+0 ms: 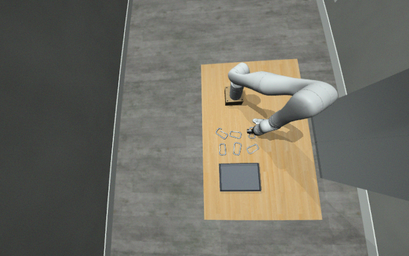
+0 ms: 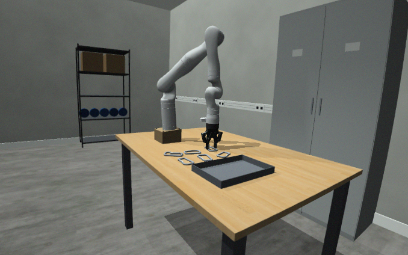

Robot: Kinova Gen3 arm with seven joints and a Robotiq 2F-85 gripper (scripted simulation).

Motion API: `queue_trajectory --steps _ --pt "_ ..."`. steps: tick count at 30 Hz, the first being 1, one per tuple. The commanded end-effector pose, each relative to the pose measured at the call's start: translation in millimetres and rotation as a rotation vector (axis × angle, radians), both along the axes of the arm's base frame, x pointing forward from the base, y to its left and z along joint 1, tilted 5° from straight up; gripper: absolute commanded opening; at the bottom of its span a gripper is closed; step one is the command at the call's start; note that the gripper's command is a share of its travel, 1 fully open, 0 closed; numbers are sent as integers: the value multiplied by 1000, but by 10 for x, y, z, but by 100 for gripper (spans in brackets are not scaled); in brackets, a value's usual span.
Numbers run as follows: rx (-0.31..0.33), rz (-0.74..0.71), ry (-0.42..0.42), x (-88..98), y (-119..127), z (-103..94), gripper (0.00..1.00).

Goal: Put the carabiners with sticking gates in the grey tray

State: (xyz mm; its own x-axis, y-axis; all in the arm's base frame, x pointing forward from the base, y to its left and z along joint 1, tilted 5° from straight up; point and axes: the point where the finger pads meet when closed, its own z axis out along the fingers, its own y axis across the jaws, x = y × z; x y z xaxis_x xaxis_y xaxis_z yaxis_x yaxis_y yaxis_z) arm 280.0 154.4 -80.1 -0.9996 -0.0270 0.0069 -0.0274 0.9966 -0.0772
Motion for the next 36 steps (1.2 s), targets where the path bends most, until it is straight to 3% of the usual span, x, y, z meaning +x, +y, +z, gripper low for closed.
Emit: queue_trajectory --steps 1,36 --pt "1 0 -1 3 5 1 53" --pt "1 0 -1 4 3 4 51"
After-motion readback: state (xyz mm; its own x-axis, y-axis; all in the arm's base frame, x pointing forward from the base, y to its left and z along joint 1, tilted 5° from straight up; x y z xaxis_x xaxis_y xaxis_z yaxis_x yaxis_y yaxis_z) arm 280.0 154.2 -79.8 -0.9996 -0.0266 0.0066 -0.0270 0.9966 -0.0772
